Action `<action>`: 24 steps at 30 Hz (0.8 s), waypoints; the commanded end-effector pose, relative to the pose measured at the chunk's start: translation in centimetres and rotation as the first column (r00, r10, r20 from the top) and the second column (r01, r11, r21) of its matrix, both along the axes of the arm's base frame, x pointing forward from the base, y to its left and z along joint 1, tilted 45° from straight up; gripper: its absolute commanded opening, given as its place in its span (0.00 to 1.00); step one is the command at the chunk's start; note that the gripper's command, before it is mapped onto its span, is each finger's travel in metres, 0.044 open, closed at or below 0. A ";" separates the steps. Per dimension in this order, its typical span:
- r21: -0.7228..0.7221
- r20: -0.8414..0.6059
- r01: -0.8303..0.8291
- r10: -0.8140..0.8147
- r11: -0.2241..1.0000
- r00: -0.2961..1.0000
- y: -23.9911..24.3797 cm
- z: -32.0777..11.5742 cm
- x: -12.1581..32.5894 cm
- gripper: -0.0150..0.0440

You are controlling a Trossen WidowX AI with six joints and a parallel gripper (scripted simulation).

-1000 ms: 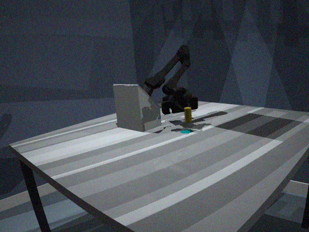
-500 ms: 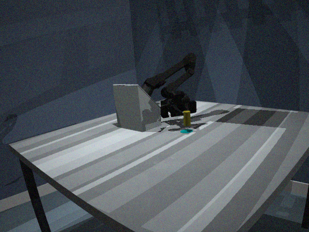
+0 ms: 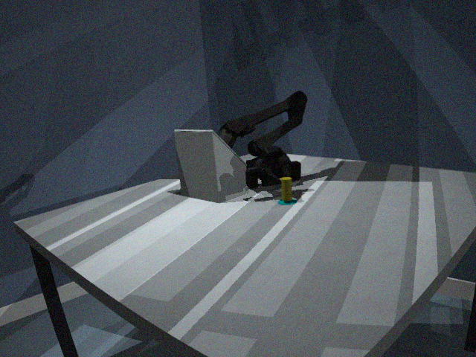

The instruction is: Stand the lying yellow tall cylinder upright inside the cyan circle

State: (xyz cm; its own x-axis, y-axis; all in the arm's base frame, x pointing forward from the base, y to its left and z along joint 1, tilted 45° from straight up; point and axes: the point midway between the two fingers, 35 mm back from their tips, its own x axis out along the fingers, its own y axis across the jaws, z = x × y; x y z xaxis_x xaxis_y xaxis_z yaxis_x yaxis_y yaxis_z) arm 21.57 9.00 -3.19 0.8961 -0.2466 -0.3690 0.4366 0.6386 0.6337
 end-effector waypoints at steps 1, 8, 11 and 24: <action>0.000 0.002 0.002 -0.002 1.000 1.000 0.6 -0.5 0.0 0.43; 0.000 0.002 0.002 -0.002 1.000 1.000 0.6 -0.5 0.0 0.43; 0.000 0.002 0.002 -0.002 1.000 1.000 0.6 -0.5 0.0 0.48; 0.000 0.002 0.002 -0.002 1.000 1.000 0.6 -0.5 0.0 0.93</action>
